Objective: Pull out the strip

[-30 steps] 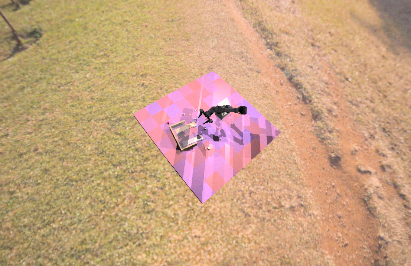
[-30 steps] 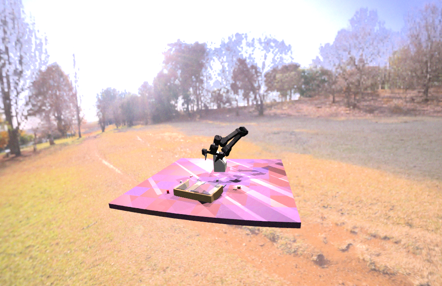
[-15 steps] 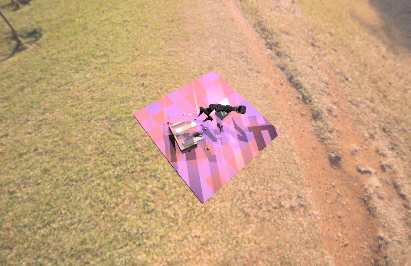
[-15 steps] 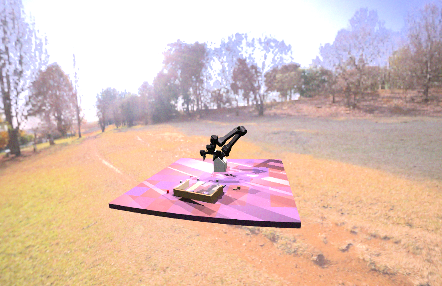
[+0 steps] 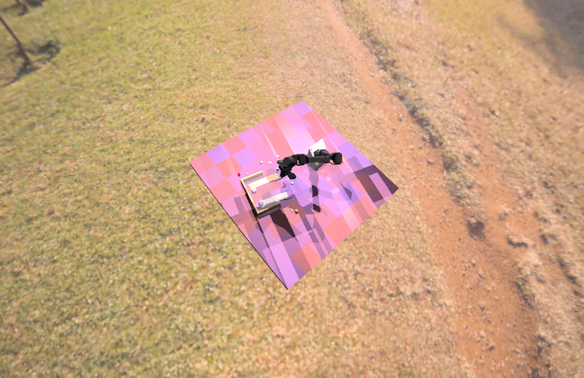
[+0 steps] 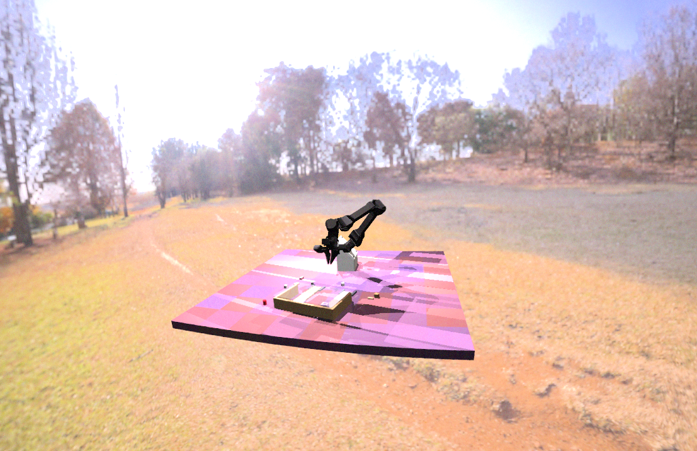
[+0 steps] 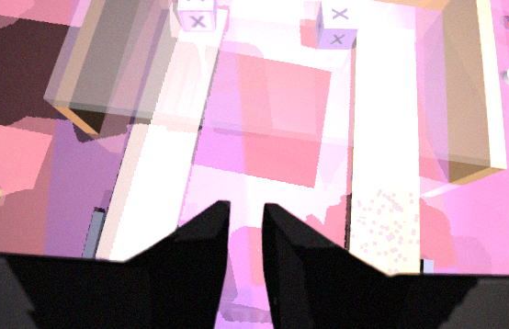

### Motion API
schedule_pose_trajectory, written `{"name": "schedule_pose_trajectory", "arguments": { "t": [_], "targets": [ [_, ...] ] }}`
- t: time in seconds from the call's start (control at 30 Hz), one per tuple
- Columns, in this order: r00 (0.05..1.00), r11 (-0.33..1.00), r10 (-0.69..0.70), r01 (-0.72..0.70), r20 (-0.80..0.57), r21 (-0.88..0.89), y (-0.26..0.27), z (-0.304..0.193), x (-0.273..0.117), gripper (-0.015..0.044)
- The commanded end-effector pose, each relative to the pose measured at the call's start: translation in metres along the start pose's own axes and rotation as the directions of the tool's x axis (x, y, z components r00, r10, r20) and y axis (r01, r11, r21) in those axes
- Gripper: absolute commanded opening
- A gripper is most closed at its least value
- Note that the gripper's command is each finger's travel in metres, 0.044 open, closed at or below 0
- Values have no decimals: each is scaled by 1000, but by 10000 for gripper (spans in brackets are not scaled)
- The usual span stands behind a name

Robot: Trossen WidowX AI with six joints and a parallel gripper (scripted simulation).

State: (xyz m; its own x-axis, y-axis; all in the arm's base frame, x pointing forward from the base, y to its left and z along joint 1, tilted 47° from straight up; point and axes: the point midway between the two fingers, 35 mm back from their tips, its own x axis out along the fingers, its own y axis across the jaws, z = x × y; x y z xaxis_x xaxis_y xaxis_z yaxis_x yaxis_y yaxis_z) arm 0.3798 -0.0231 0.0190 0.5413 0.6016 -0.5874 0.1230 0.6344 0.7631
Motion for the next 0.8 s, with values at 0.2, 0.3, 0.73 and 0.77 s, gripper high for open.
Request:
{"name": "schedule_pose_trajectory", "arguments": {
  "t": [0.2,0.3,0.73,0.77],
  "targets": [
    [886,995,-46,82,-461,57,64,-12,71,0],
    [850,993,-57,105,-524,63,77,-18,78,0],
    [819,990,-64,123,-570,65,87,-27,81,0],
    [819,990,-64,123,-570,65,87,-27,81,0]
  ]
}}
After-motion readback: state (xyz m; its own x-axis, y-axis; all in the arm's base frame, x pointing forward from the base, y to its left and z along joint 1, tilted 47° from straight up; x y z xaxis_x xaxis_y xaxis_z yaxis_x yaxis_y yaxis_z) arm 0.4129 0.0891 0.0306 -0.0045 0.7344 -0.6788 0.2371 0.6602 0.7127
